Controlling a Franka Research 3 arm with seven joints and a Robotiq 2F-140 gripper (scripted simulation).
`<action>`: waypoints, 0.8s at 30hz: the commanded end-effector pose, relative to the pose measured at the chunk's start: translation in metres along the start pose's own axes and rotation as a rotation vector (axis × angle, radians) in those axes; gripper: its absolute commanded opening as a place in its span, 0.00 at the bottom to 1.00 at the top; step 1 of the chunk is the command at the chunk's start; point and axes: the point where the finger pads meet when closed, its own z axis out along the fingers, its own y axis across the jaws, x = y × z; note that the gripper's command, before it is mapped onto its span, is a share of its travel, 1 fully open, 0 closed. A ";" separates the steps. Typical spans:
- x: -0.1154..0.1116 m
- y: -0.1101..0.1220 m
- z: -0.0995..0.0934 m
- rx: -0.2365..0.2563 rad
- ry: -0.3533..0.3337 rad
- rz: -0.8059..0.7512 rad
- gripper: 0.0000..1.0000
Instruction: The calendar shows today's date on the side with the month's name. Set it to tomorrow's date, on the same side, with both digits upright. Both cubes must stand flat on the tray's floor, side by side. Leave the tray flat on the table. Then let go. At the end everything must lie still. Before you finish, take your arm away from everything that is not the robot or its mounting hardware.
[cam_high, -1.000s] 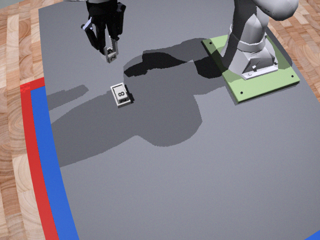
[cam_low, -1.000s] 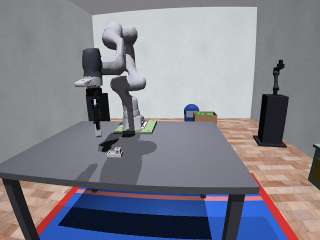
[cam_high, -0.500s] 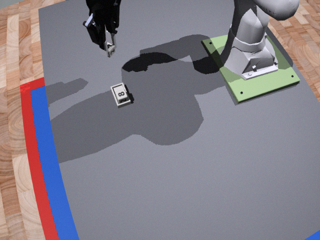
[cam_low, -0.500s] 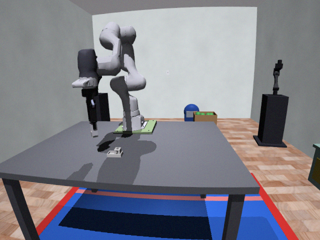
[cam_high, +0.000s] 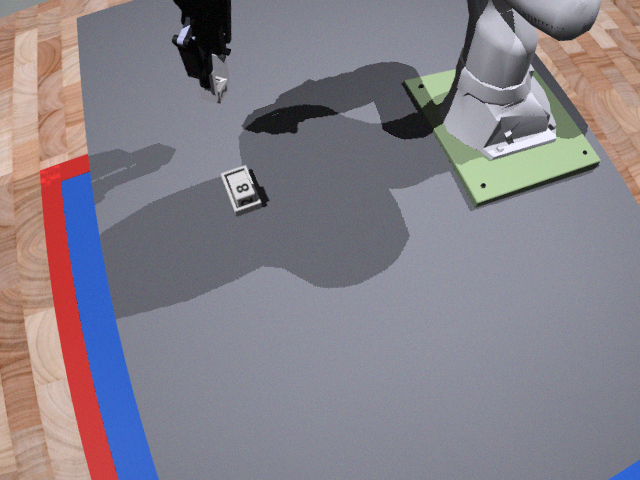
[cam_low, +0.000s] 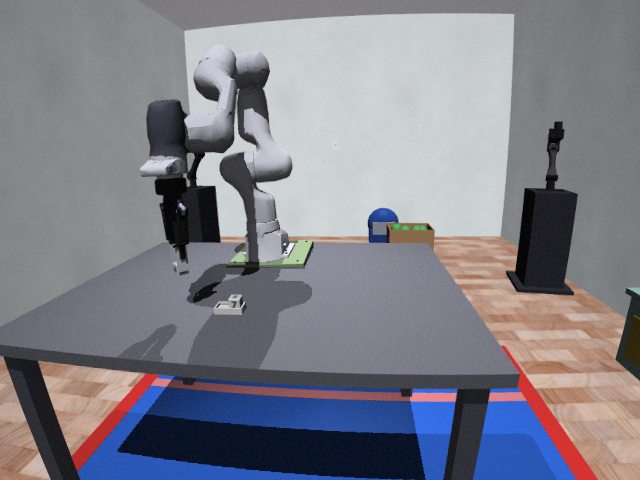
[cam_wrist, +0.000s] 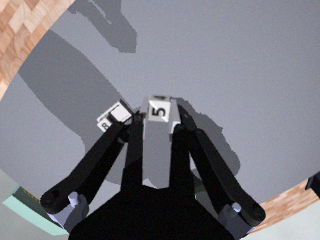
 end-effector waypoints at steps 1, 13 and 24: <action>0.005 0.005 0.000 0.010 -0.005 -0.174 0.16; 0.016 0.022 0.002 0.009 -0.004 -0.341 0.16; 0.018 0.026 0.003 0.008 -0.004 -0.379 0.16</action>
